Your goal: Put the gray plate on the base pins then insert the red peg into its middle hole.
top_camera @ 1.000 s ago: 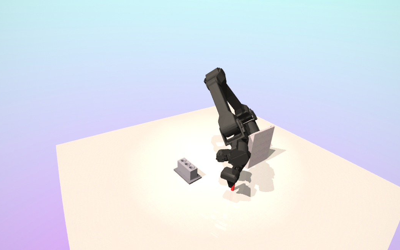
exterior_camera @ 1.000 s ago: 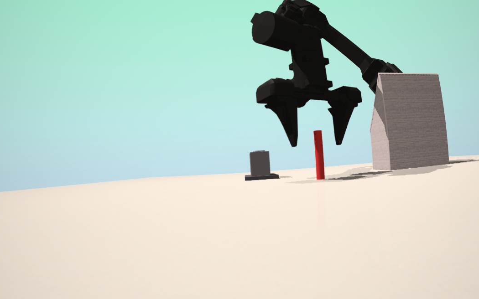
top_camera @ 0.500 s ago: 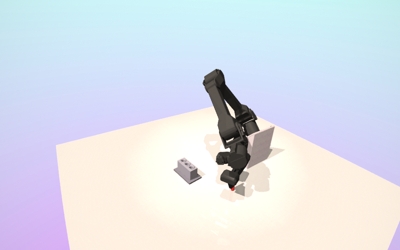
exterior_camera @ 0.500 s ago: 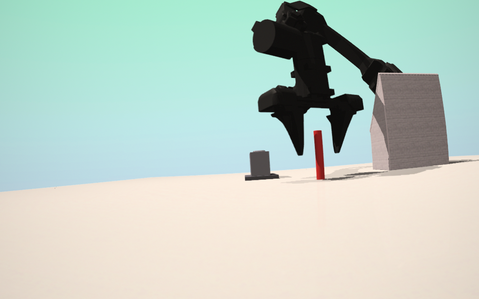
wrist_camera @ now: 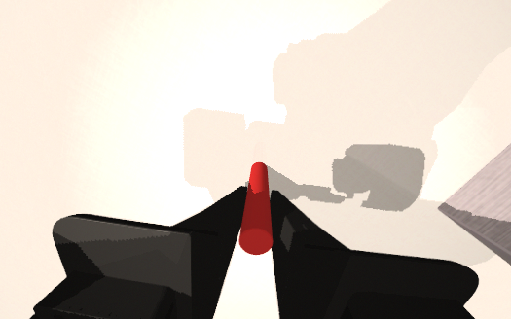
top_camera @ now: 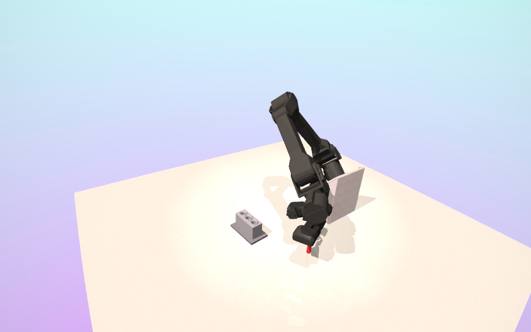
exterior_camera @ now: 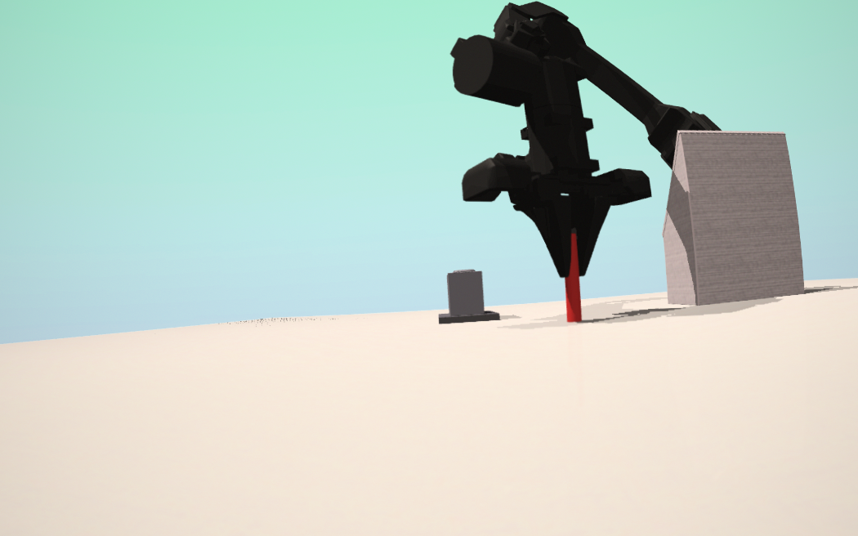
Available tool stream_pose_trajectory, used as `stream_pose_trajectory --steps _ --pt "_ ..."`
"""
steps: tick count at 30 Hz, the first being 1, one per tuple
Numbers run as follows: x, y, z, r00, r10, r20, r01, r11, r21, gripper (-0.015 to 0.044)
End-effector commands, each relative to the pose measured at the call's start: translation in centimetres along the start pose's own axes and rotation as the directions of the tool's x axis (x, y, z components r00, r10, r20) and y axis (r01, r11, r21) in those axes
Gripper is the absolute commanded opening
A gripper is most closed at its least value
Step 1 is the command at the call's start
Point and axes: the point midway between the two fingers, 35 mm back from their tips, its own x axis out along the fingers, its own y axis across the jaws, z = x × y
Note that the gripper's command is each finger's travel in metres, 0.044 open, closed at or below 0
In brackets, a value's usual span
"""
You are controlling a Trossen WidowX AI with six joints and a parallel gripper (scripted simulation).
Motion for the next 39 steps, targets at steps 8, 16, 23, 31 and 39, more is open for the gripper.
stream_pose_trajectory --steps 8,16,23,31,39 --pt "0.0 0.0 0.1 1.0 0.002 0.004 -0.002 1.0 -0.003 0.0" --pt "-1.8 0.4 0.0 1.0 0.004 0.0 -0.004 1.0 -0.004 0.0" --pt "-4.0 0.6 0.0 1.0 0.005 -0.002 -0.005 1.0 -0.005 0.0" --pt "-6.5 0.8 -0.1 1.0 0.005 -0.003 -0.005 1.0 -0.005 0.0" --pt "-7.3 0.8 0.1 1.0 0.001 0.0 -0.001 1.0 -0.008 0.0"
